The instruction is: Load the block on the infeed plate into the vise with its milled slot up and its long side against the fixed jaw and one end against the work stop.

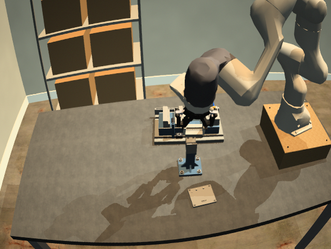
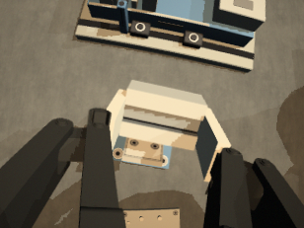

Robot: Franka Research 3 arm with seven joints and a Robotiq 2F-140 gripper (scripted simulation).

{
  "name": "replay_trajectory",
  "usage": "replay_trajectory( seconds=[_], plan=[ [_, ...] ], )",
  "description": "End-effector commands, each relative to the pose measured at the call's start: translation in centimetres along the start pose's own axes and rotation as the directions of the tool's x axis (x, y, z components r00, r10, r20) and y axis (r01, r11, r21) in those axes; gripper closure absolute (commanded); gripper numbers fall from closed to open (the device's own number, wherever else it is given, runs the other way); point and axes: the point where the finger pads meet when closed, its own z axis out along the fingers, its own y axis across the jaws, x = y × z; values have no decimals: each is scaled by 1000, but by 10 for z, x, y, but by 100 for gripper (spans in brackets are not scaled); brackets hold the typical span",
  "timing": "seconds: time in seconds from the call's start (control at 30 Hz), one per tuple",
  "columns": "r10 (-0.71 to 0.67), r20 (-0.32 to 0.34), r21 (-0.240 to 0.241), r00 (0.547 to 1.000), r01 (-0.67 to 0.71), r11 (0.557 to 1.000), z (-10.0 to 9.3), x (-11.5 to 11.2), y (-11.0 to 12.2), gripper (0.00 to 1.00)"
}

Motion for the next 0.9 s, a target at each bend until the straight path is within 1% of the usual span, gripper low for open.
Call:
replay_trajectory(
  seconds=[0.0,0.03,0.33,0.53,0.6,0.87],
  plan=[
    [-43,58,11,997,43,999,-2,-4,-5,100],
    [-43,58,11,997,43,999,-2,-4,-5,100],
    [-44,194,11,980,43,999,-1,-1,-5,100],
    [-44,270,11,962,43,999,-1,1,-5,100],
    [-44,270,11,962,43,999,-1,1,-5,100],
    [-44,348,11,936,43,999,0,3,-5,100]
  ],
)
